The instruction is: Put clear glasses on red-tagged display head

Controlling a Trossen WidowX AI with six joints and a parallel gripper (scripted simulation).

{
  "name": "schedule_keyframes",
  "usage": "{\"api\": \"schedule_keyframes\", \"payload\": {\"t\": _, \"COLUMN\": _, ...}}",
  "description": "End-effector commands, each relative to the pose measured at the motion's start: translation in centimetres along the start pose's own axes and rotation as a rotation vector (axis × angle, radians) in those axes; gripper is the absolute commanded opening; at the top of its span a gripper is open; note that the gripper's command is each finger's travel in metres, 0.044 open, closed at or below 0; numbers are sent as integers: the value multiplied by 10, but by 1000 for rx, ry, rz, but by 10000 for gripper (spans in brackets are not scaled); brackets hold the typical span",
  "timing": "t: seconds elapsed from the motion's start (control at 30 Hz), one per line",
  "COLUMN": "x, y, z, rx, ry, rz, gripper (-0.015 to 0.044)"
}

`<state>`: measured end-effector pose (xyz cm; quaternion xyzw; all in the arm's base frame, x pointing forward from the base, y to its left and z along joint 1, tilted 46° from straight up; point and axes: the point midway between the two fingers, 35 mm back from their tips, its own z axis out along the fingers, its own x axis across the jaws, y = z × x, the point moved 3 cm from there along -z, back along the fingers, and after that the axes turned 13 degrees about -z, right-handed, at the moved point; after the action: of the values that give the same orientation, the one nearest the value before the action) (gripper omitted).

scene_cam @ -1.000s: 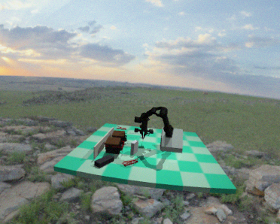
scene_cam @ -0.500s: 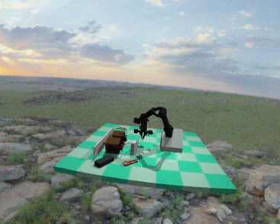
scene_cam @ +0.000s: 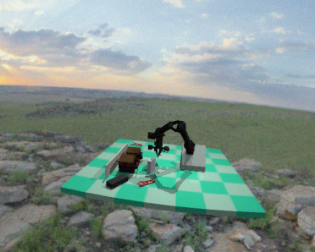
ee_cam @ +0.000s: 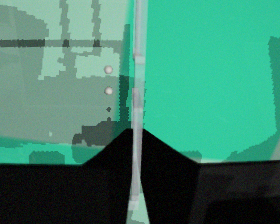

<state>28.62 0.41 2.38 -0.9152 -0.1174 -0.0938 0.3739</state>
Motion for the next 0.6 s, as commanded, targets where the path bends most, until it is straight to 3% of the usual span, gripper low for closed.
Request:
{"api": "schedule_keyframes", "payload": {"t": 0.0, "x": 7, "y": 1, "z": -1, "rx": 2, "ry": 4, "rz": 2, "gripper": 0}}
{"api": "schedule_keyframes", "payload": {"t": 0.57, "x": 34, "y": 7, "z": -1, "rx": 2, "ry": 6, "rz": 1, "gripper": 0}}
